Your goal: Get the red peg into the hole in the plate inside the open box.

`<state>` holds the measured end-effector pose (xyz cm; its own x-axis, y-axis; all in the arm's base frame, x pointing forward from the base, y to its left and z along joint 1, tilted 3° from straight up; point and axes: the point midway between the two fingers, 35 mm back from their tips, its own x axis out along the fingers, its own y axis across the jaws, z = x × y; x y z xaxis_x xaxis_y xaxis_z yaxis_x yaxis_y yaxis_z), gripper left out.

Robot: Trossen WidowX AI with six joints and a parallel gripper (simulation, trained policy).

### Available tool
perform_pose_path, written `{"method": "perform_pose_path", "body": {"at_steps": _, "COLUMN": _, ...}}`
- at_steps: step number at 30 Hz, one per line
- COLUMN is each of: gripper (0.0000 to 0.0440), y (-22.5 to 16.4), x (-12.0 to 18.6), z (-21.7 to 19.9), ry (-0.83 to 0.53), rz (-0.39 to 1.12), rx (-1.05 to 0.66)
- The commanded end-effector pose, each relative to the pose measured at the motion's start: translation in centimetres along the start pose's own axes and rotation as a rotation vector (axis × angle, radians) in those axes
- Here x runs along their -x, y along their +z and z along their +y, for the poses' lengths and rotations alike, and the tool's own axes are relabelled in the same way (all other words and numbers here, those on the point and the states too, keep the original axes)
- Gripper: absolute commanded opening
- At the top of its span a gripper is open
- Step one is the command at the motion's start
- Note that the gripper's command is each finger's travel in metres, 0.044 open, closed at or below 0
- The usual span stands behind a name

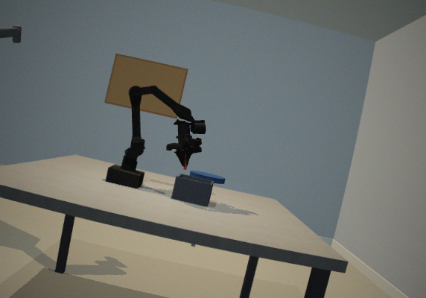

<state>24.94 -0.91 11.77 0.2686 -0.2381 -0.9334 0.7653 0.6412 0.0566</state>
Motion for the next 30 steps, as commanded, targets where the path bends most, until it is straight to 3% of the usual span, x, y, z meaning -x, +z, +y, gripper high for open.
{"method": "perform_pose_path", "body": {"at_steps": 1, "gripper": 0.0000, "y": 1.6, "x": -0.3, "z": -0.1, "ry": 0.001, "rz": -0.014, "rx": -0.026}}
{"method": "perform_pose_path", "body": {"at_steps": 30, "gripper": 0.0010, "y": 8.3, "x": -5.6, "z": -1.9, "ry": -0.019, "rz": -0.012, "rx": -0.194}}
